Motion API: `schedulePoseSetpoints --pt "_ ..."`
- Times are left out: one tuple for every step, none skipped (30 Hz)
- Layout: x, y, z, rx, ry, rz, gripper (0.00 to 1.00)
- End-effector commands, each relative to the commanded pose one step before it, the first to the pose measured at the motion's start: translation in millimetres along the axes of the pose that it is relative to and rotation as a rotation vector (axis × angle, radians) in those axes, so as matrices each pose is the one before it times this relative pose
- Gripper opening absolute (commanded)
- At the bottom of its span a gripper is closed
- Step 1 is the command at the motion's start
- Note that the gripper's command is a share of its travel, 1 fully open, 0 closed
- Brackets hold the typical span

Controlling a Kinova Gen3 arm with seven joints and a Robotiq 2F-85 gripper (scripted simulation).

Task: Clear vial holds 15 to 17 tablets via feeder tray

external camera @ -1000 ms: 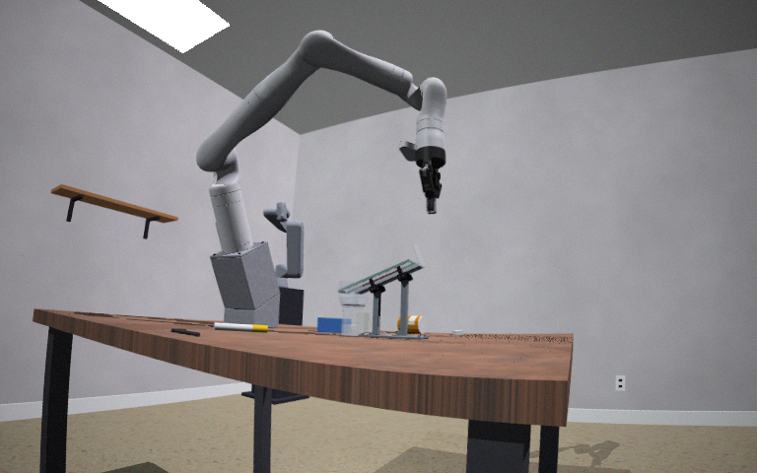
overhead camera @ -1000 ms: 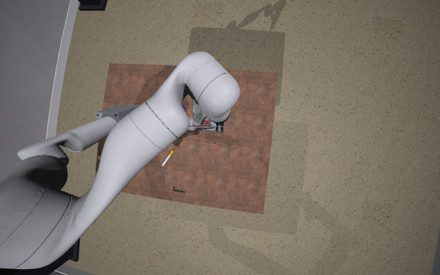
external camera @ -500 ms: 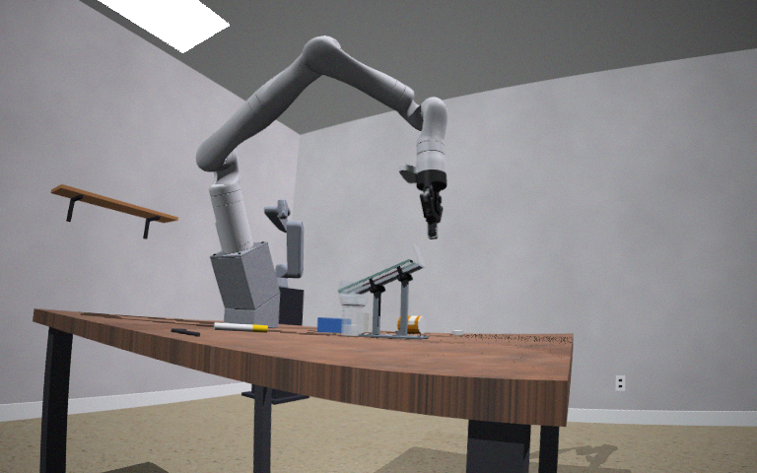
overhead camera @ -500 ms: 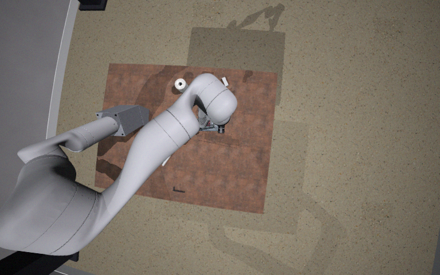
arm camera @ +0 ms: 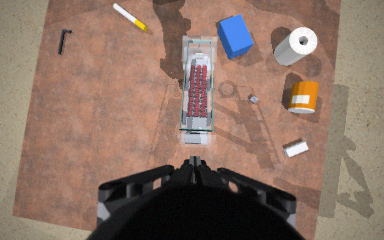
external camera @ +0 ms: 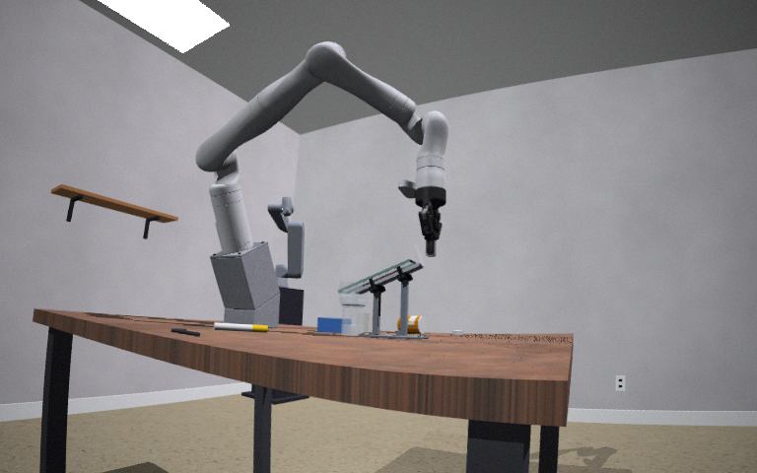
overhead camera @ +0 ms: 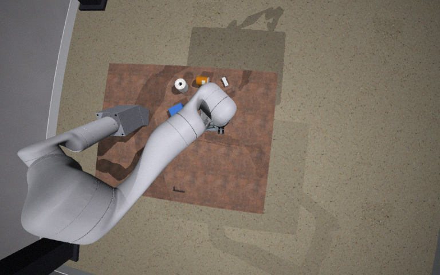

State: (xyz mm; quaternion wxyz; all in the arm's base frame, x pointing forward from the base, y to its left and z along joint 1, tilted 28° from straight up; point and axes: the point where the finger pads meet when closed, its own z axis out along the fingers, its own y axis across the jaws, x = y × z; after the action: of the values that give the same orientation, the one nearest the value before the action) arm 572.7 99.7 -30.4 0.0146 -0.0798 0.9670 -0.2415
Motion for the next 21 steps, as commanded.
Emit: schedulePoseSetpoints --pt "1.11 0.59 0.66 -0.0005 0.00022 -0.00061 0.0" --pt "0.29 0.0 0.11 0.0 0.0 0.0 0.0" --pt "0.29 0.0 0.12 0.0 0.0 0.0 0.0" --pt "0.0 0.0 0.0 0.0 0.0 0.0 0.0" --pt "0.0 0.0 0.0 0.0 0.0 0.0 0.0" --pt "0.81 0.0 0.32 0.0 0.0 0.0 0.0" --pt "0.29 0.0 0.11 0.0 0.0 0.0 0.0" --pt "0.29 0.0 0.12 0.0 0.0 0.0 0.0" --pt "0.81 0.0 0.32 0.0 0.0 0.0 0.0" --pt "0.29 0.0 0.11 0.0 0.0 0.0 0.0" --pt "0.29 0.0 0.12 0.0 0.0 0.0 0.0" --pt "0.81 0.0 0.32 0.0 0.0 0.0 0.0" --pt "0.29 0.0 0.11 0.0 0.0 0.0 0.0" --pt "0.29 0.0 0.12 0.0 0.0 0.0 0.0" --pt "0.81 0.0 0.32 0.0 0.0 0.0 0.0" --pt "0.29 0.0 0.11 0.0 0.0 0.0 0.0" --pt "0.29 0.0 0.12 0.0 0.0 0.0 0.0" --pt "0.81 0.0 0.32 0.0 0.0 0.0 0.0" --pt "0.29 0.0 0.11 0.0 0.0 0.0 0.0" --pt "0.29 0.0 0.12 0.0 0.0 0.0 0.0" --pt "0.0 0.0 0.0 0.0 0.0 0.0 0.0"
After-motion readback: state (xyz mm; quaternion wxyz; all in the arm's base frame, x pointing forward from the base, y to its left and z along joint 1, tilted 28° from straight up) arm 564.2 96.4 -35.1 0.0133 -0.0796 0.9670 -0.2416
